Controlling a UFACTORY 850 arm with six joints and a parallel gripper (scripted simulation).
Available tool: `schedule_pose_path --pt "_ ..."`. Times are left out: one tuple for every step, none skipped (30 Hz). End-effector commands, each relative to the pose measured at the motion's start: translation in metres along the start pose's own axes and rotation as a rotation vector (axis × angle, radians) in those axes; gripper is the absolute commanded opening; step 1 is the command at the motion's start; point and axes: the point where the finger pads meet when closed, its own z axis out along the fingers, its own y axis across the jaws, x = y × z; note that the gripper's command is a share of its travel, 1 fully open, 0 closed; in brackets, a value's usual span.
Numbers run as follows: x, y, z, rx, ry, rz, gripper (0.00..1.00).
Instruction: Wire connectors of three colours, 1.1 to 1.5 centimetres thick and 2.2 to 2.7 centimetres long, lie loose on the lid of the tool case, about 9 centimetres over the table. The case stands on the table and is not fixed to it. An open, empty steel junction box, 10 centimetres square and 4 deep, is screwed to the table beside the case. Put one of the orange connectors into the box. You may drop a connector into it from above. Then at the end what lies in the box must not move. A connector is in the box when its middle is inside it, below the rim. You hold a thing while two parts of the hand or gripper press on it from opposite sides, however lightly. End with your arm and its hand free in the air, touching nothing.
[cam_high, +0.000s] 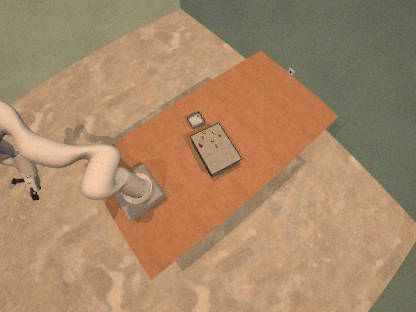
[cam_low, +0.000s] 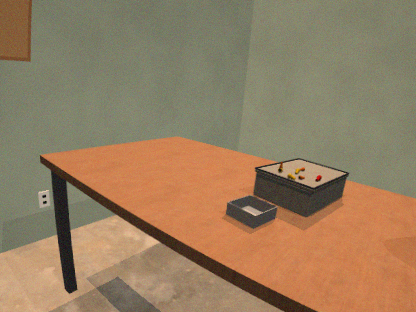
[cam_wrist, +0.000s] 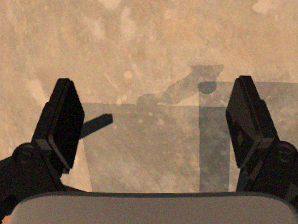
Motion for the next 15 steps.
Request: schedule_pose_path --pt "-0.003 0.01 -0.008 -0.01 0.003 0.008 1.0" --pt "-0.004 0.014 -0.01 -0.014 0.003 0.011 1.0" --pt "-0.006 0.018 -0.013 -0.017 0.003 0.015 1.0" --pt "-0.008 0.022 -0.017 -0.022 0.004 0.019 1.0" --pt "-0.01 0.027 -0.02 -0.026 0.004 0.024 1.0" --pt "-0.012 0.032 -0.024 -0.031 0.005 0.029 1.0" --pt "-0.015 0.037 -0.028 -0.037 0.005 0.034 1.0" --pt "-0.018 0.042 -0.032 -0.042 0.006 0.04 1.0" --pt "-0.021 0.048 -0.037 -0.048 0.006 0.046 1.0" --pt "-0.024 0.054 -0.042 -0.055 0.007 0.052 1.0" --pt "-0.028 0.061 -0.047 -0.061 0.007 0.059 1.0" --pt "-0.032 0.067 -0.053 -0.068 0.008 0.066 1.0" --pt "-0.036 0.074 -0.059 -0.076 0.009 0.073 1.0" --pt "-0.036 0.074 -0.059 -0.076 0.009 0.073 1.0" --pt "-0.036 0.074 -0.059 -0.076 0.009 0.073 1.0"
